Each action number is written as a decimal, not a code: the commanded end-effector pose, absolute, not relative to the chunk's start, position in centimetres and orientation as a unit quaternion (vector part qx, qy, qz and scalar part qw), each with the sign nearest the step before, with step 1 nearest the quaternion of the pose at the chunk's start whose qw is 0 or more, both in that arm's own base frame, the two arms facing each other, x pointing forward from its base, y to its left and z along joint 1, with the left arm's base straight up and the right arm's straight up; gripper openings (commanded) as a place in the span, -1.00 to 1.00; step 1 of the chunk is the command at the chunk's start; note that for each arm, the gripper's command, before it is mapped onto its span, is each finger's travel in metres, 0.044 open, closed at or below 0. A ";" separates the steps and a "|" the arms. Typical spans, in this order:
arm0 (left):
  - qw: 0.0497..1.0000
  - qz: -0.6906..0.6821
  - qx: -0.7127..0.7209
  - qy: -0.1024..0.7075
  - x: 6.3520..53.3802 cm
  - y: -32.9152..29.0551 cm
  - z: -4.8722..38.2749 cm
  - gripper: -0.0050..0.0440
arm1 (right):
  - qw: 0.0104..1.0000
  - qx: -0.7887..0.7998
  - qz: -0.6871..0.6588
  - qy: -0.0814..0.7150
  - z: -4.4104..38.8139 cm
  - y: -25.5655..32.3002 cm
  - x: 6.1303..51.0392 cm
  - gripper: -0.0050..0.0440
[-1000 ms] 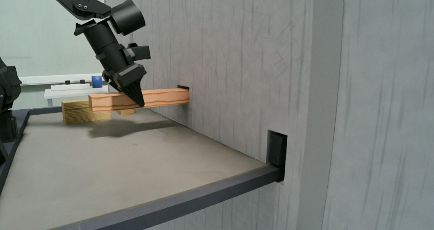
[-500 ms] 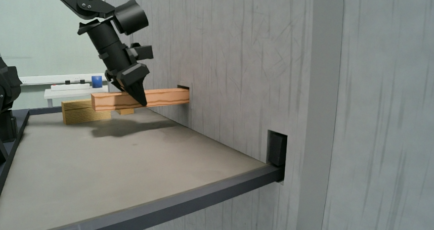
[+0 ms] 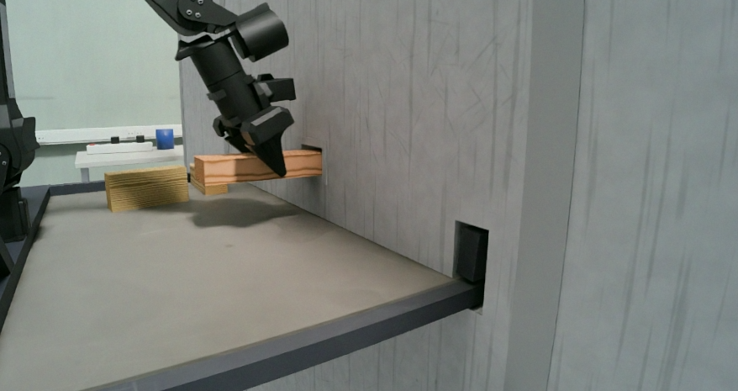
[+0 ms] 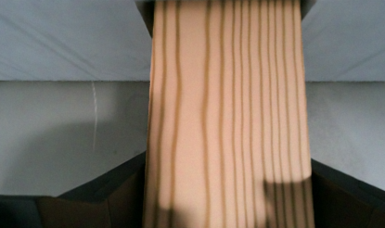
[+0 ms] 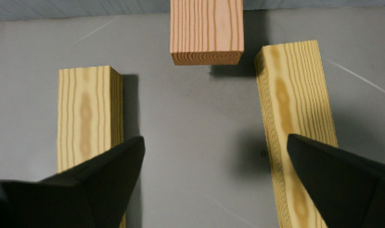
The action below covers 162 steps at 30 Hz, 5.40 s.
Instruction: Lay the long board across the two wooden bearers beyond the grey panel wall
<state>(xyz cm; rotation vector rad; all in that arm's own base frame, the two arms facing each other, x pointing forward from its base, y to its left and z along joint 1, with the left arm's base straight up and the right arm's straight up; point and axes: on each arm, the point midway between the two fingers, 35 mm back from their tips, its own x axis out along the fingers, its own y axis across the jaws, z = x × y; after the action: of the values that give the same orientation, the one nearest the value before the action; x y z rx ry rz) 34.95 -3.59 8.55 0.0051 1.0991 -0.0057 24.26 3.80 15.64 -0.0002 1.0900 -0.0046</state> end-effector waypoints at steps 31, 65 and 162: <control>0.866 -0.002 0.000 0.500 32.9 -3.6 15.9 0.84 | 0.862 0.003 -0.002 0.507 16.4 3.8 26.1 0.84; 0.876 -0.007 0.001 0.481 30.6 -3.7 8.7 0.55 | 0.862 0.003 -0.002 0.507 16.4 3.8 26.2 0.84; 0.877 -0.005 0.001 0.481 36.7 -3.6 8.8 0.31 | 0.859 0.006 -0.007 0.512 8.8 4.1 36.6 0.61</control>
<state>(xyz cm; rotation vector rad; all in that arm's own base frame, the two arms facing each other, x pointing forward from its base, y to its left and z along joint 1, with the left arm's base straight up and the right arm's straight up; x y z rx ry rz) 36.10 -3.67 7.82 0.0054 1.0356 -0.0086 36.24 4.20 8.34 0.0079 1.0946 -0.0164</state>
